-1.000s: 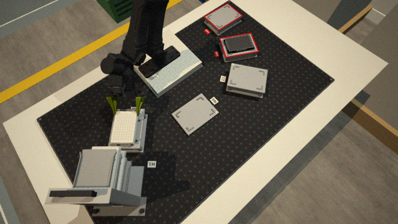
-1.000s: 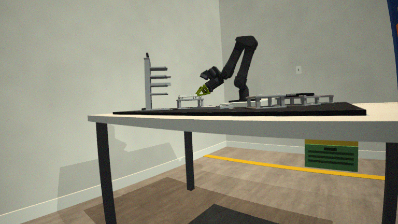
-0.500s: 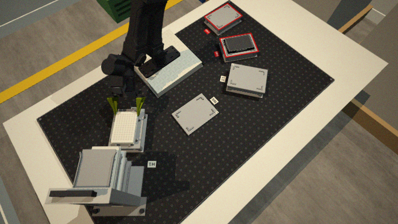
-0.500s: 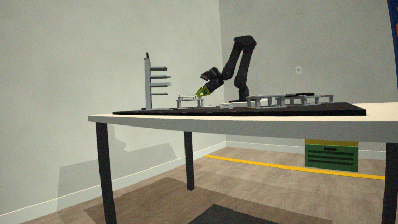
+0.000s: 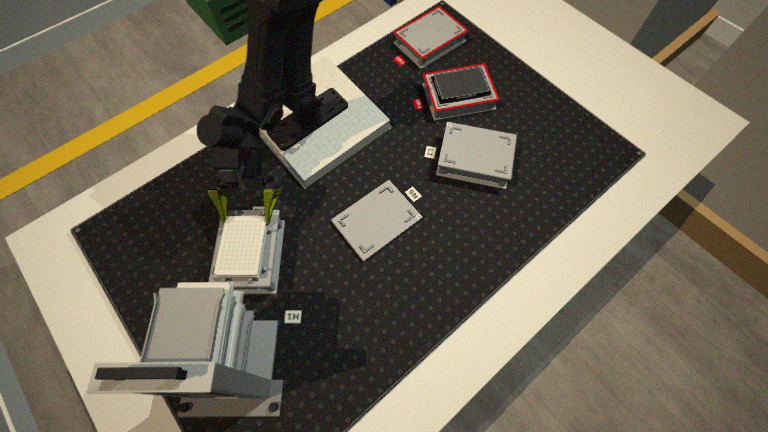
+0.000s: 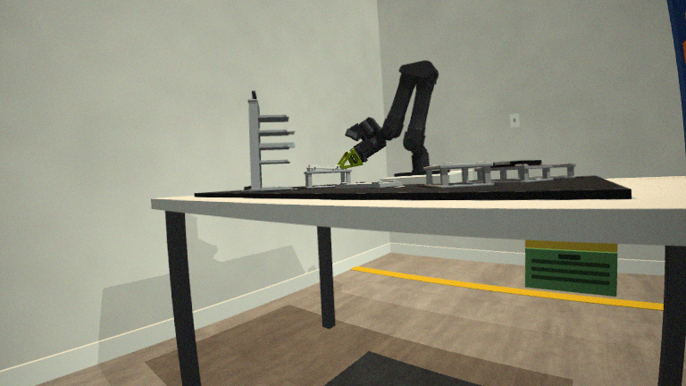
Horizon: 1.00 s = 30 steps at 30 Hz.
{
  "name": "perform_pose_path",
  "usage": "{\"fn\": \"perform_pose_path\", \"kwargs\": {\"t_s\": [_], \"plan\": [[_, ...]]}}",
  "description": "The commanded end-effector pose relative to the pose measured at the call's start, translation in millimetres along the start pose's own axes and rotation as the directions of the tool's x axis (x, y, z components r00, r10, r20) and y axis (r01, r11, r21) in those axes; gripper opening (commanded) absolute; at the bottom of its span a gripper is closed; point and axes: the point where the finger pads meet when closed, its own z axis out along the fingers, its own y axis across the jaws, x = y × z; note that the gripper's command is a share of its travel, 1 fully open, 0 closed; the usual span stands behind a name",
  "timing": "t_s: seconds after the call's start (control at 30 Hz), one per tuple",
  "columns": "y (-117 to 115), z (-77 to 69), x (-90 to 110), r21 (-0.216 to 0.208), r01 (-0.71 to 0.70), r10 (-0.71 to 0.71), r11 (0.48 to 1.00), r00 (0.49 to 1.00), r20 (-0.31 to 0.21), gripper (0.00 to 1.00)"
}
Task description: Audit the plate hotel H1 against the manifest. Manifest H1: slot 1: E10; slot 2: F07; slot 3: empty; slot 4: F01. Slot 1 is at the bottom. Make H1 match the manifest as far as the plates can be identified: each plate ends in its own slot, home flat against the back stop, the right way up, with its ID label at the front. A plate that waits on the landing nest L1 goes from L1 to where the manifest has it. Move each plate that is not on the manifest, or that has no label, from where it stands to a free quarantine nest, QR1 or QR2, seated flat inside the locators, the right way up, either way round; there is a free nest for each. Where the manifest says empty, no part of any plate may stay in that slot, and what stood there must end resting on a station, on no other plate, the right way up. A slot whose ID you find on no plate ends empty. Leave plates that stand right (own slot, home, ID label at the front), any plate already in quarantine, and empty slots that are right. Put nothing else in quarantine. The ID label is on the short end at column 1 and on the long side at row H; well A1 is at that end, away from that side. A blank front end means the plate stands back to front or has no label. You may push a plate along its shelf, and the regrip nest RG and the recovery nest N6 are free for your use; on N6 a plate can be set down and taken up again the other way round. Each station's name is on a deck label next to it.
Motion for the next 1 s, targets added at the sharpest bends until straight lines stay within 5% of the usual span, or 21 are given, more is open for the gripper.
{"fn": "perform_pose_path", "kwargs": {"t_s": [0.0,0.97], "plan": [[-0.4,0.1,-2.0,-0.001,0.005,-0.005,1.0,1.0,0.007,0.86],[-0.4,1.4,1.0,-0.001,0.005,-0.005,1.0,1.0,0.007,1.0]]}}
